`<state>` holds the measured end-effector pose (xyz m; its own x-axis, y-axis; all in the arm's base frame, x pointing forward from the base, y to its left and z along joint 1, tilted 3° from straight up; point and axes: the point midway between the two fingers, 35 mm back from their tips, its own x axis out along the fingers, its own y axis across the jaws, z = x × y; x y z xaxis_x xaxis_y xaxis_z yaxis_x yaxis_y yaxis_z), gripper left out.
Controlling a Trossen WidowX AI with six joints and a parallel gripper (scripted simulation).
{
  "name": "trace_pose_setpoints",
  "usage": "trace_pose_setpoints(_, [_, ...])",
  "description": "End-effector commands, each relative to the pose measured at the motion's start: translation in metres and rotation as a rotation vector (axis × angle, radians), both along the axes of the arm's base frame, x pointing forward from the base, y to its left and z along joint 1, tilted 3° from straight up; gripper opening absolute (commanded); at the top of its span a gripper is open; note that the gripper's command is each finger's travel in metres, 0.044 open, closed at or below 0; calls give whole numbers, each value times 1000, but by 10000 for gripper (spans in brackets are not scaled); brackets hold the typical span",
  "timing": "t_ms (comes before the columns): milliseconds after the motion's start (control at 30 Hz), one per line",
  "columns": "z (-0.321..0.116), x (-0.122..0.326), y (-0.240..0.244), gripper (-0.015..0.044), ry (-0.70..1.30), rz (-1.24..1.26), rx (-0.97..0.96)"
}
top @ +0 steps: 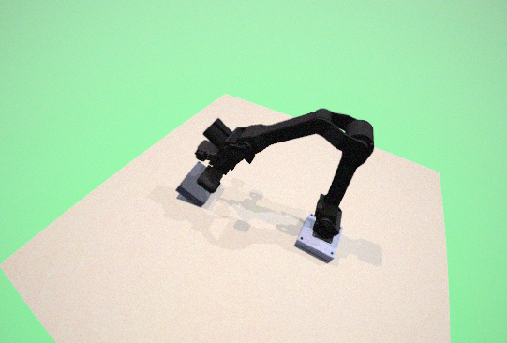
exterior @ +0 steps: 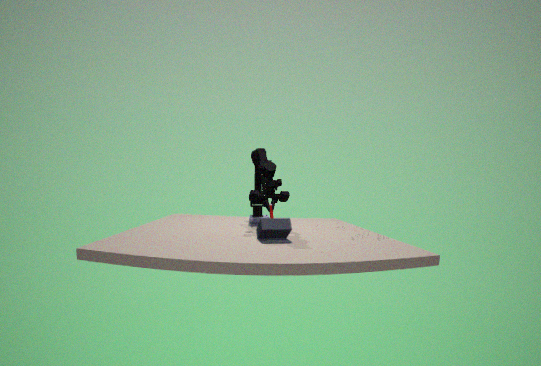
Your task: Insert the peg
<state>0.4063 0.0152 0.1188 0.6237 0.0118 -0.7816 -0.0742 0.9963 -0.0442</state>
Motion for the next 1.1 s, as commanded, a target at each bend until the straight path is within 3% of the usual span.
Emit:
trace_pose_setpoints(0, [-6,4,1,0,2,6,1])
trace_pose_setpoints(1067, [-13,9,1,0,0,0,0])
